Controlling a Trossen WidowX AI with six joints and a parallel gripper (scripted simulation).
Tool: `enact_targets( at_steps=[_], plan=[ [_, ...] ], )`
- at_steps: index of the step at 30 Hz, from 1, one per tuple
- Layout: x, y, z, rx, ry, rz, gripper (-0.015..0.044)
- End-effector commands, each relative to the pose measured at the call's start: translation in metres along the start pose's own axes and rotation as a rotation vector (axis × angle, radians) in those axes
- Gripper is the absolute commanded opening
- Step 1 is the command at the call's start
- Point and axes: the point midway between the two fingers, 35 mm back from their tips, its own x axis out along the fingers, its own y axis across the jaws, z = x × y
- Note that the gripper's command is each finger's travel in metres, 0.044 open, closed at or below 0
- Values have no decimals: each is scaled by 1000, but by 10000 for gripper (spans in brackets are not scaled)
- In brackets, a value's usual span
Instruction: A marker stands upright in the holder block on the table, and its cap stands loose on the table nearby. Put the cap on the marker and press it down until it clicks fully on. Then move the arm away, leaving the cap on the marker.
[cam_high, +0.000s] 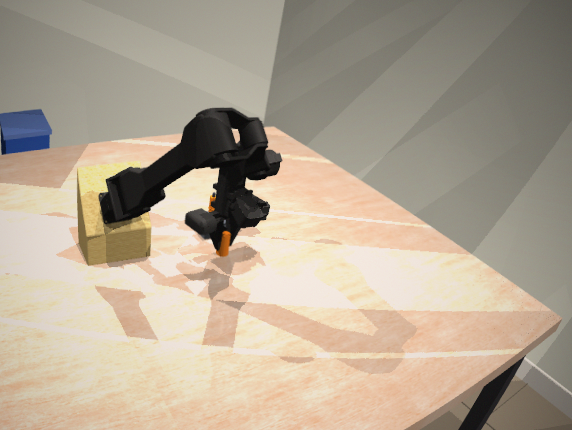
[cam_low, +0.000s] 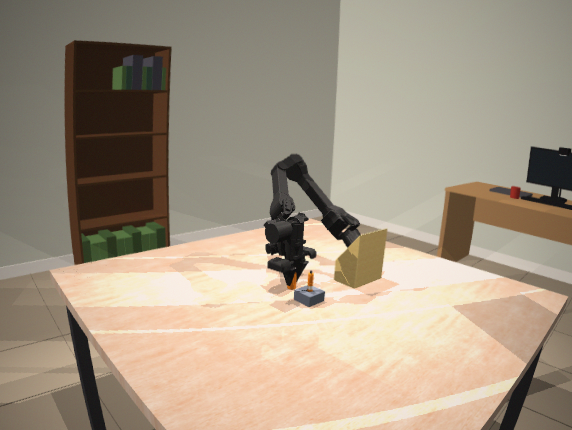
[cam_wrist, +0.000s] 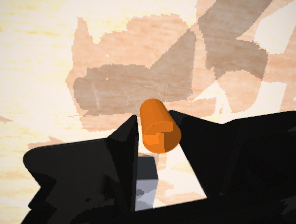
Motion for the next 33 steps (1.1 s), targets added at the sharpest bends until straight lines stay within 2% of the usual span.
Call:
enact_targets(
  at_steps=[1, 6, 9, 10, 33],
  plan=[
    [1, -1, 0, -8, -6, -3, 120],
    [1, 0, 0, -8, -6, -3, 87],
    [-2, 0, 0, -8, -5, -3, 8],
    [-4, 1, -1, -8, -4, -2, 0],
    [-56, 1, -1, -8, -2, -2, 0]
  ],
)
